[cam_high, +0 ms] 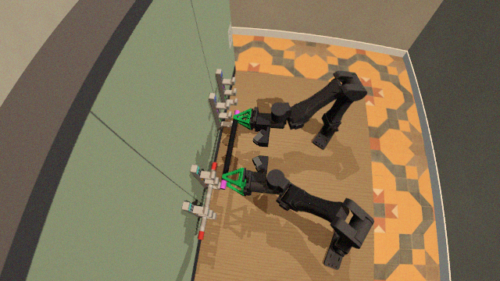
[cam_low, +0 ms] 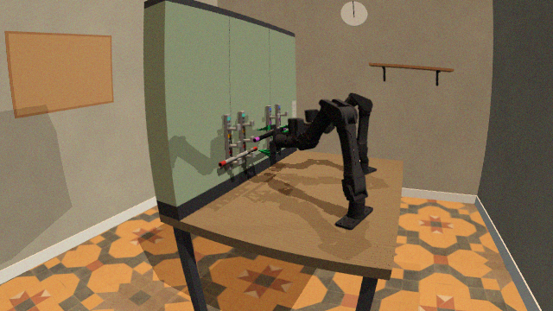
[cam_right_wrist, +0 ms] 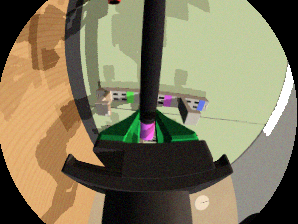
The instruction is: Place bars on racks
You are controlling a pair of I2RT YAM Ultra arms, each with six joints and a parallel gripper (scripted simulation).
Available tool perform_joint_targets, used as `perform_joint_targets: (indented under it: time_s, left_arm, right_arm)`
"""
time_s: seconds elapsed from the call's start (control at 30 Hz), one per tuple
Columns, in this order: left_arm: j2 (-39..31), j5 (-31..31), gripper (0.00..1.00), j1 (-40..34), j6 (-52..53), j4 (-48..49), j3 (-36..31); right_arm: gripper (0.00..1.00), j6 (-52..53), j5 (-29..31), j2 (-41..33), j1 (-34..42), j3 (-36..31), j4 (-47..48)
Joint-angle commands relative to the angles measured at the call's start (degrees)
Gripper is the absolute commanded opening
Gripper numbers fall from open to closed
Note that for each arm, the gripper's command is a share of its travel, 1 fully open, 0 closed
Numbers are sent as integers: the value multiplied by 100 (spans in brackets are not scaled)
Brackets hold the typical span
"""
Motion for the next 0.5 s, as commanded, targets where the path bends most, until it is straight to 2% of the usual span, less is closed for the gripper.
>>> perform_joint_targets:
  time_s: [0.0, 0.47]
  left_arm:
    - [-300, -105, 100, -103, -62, 149, -108]
    - [-670, -294, 100, -292, -61, 226, -555]
  right_arm:
    - [0, 113, 57, -223, 62, 177, 148]
    - [0, 112, 70, -213, 75, 155, 179]
